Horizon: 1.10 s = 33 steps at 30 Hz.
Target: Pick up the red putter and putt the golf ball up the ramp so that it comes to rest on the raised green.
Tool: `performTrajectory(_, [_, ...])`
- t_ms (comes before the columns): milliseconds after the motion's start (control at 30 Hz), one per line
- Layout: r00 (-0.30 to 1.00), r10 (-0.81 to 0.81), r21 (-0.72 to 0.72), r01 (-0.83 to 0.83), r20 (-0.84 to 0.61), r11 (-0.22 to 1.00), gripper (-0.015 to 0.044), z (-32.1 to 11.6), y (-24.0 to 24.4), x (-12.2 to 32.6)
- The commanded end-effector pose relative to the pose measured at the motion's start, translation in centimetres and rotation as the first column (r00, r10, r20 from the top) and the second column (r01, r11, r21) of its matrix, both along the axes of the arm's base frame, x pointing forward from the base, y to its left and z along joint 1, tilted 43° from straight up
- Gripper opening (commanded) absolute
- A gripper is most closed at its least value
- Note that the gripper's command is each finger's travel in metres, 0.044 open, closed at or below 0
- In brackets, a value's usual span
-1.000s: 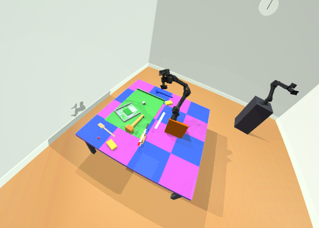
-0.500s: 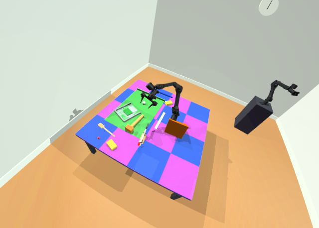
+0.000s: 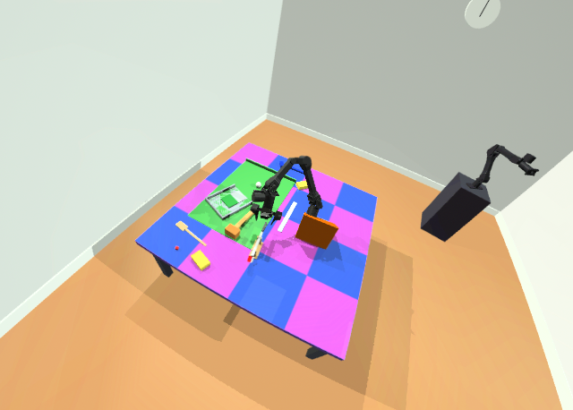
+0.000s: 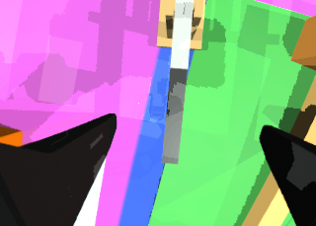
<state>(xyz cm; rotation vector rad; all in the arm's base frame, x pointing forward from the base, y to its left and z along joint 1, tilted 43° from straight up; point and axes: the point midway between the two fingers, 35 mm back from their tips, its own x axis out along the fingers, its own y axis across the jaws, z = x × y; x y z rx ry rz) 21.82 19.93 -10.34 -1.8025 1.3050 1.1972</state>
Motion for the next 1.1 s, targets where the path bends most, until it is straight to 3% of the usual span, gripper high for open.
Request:
performTrajectory(0, [1.0,-0.011,-0.051,0.012,0.021,0.999,0.044,-0.6,-1.0,-0.1])
performTrajectory(1067, [1.0,-0.011,-0.054,0.012,0.022,0.998,0.044,-5.1,-5.0,0.5])
